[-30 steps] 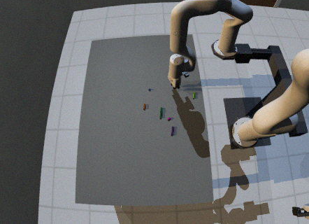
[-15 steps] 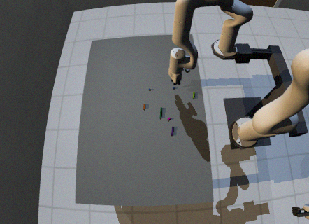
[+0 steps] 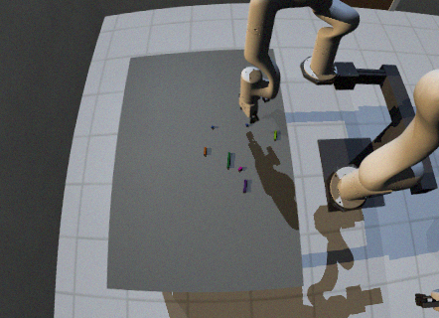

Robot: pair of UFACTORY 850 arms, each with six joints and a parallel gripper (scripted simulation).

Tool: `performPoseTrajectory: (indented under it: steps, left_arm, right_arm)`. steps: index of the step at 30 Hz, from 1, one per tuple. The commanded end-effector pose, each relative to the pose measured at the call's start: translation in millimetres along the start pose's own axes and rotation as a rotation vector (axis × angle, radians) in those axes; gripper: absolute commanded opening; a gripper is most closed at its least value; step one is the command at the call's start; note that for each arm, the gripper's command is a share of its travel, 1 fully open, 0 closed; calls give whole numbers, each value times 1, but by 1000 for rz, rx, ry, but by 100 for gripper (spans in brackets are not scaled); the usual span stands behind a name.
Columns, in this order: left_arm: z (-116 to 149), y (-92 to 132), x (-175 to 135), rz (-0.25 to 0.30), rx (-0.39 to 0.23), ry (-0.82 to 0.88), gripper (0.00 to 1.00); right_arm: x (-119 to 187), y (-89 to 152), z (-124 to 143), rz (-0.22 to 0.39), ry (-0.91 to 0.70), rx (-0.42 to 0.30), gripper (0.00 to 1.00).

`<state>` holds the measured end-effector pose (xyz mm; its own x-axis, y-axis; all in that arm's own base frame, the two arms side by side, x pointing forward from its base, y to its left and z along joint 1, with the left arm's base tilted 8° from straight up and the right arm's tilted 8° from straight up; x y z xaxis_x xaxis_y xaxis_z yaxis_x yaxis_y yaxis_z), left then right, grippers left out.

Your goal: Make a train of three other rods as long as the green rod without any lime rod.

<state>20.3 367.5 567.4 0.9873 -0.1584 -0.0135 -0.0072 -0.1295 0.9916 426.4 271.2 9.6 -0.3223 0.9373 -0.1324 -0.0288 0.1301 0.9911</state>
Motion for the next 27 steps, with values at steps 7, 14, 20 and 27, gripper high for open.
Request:
performPoseTrajectory:
  steps: [7,14,20,27]
  left_arm:
    - [0,1,0,0,2,0,100]
    - [0,1,0,0,2,0,100]
    - [0,1,0,0,2,0,100]
    - [0,1,0,0,2,0,100]
  right_arm:
    - [0,1,1,1,0,-2,100]
    - [0,1,3,0,20,-2,100]
    - [-3,-1,15,-3,137,-4,100]
    - [-7,-4,34,-8,333,-5,100]
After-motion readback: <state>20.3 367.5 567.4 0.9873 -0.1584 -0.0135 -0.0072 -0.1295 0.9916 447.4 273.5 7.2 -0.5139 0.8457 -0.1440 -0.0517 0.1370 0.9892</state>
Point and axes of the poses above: on each arm, the point where the finger pads meet when closed, its own y axis back along the fingers, its own x axis across the jaws, z = x × y, the point moved 5 cm from there along y, back along the fingers, and after that the axes turned 6 degrees about -y, right-handed, at the moved point
